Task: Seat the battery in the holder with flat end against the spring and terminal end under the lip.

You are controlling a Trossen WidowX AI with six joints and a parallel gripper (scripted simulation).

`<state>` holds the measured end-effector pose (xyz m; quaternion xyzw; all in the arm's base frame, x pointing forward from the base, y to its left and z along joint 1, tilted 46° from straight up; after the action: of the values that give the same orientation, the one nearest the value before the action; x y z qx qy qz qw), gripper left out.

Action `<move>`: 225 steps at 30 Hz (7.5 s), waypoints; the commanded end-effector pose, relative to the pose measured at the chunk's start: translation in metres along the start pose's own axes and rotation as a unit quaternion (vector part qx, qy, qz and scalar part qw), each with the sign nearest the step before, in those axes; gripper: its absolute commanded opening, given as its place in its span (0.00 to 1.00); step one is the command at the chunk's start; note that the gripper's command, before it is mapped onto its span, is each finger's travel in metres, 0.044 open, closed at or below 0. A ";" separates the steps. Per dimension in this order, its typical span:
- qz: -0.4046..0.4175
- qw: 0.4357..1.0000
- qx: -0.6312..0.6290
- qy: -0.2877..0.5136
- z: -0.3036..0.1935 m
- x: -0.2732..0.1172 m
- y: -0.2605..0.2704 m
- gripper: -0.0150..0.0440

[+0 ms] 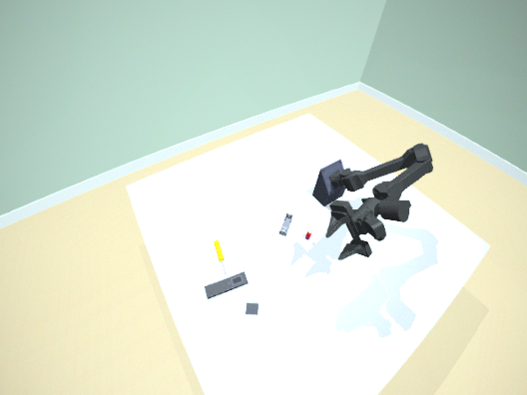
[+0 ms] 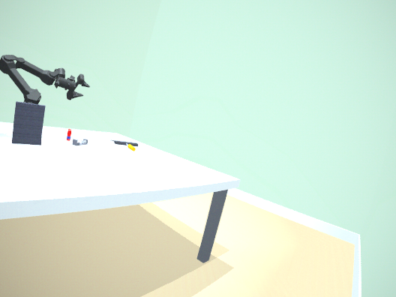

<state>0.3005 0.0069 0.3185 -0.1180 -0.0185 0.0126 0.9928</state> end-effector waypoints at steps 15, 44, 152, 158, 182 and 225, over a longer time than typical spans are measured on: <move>0.009 0.652 0.542 0.529 -0.175 0.006 0.035 0.26; -0.144 0.240 0.710 0.647 -0.232 -0.009 0.110 0.25; 0.348 0.666 0.340 0.566 -0.233 -0.091 0.132 0.64; 0.348 0.666 0.340 0.566 -0.238 -0.090 0.140 0.64; 0.349 0.665 0.342 0.564 -0.249 -0.089 0.160 0.38; 0.490 0.741 0.124 0.442 -0.296 -0.029 0.034 0.37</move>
<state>0.2768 -0.0155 0.0312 0.0516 0.5007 0.4282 0.7505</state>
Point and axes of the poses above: the point midway between the two fingers, 35 mm back from their tips, its own x axis out along the fingers, its own y axis across the jaws, z = x × y, the point moved 2 cm from there along -x, back along the fingers, and after that the axes turned 13 degrees about -x, right-handed, at the moved point
